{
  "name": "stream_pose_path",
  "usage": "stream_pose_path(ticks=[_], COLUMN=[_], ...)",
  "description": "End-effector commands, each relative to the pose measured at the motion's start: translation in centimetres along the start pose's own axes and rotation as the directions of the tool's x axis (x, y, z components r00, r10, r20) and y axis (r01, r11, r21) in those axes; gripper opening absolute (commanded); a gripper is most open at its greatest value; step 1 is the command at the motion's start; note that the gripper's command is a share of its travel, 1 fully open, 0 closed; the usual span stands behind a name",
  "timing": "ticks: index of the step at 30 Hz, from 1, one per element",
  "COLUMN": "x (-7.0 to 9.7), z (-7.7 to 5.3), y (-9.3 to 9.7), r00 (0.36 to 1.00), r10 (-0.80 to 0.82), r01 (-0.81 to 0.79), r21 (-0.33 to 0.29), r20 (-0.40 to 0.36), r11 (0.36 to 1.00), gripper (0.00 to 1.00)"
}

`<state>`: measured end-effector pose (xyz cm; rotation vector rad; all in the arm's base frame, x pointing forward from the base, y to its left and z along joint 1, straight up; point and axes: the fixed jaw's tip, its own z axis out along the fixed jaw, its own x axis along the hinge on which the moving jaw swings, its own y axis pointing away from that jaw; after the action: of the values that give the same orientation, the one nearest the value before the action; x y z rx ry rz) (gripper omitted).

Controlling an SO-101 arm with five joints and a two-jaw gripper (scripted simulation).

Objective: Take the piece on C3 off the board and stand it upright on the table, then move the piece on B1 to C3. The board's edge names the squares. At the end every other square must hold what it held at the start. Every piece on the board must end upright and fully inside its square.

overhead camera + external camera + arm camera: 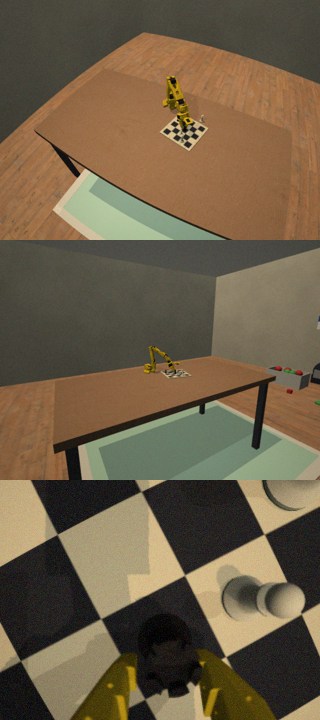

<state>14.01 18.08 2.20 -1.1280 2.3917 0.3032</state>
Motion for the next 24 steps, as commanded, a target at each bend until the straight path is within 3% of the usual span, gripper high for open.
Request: stream_pose_path(ticks=[1, 6, 24], x=[-0.7, -0.9, -2.9], z=[-0.6, -1.1, -4.6], y=[0.1, 0.1, 0.1], r00=[1.0, 1.0, 1.0], r10=[0.007, 0.007, 0.007], r01=[-0.007, -0.007, -0.007], r21=[-0.002, -0.002, -0.002], r20=[0.017, 0.017, 0.018], r11=[1.0, 1.0, 1.0], gripper=[0.12, 0.12, 0.12])
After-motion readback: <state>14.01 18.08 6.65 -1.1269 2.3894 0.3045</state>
